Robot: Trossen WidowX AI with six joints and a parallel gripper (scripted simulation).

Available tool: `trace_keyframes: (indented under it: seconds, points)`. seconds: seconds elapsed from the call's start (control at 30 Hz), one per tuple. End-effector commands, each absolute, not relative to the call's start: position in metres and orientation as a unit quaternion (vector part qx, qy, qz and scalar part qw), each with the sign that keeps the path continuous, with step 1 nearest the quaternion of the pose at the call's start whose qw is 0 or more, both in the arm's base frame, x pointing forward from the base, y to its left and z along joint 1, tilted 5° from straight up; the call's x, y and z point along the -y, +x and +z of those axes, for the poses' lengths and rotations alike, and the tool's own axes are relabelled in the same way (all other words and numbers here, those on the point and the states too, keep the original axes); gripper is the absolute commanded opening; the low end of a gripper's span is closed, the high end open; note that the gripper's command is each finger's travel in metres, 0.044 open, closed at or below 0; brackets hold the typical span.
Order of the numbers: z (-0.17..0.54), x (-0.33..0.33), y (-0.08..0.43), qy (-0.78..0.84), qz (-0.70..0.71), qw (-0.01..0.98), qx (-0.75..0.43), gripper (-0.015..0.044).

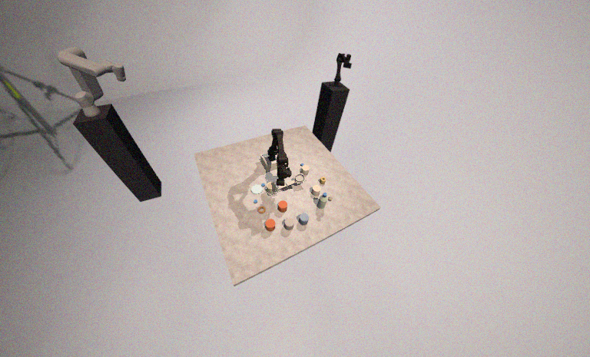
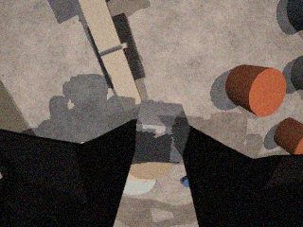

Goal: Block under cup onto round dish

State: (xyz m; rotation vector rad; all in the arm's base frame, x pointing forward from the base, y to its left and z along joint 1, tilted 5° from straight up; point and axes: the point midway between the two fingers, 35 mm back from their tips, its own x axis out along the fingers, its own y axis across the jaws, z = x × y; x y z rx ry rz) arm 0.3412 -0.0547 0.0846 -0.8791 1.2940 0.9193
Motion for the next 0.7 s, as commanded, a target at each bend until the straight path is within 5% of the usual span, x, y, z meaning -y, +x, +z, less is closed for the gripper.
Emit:
trace_keyframes:
  seconds: [0.0, 0.67]
  points:
    - [0.073, 0.081, 0.335, -0.379, 0.397, 0.614, -0.567, 0.0000]
    - [0.027, 0.197, 0.273, -0.386, 0.411, 0.596, -0.572, 0.0000]
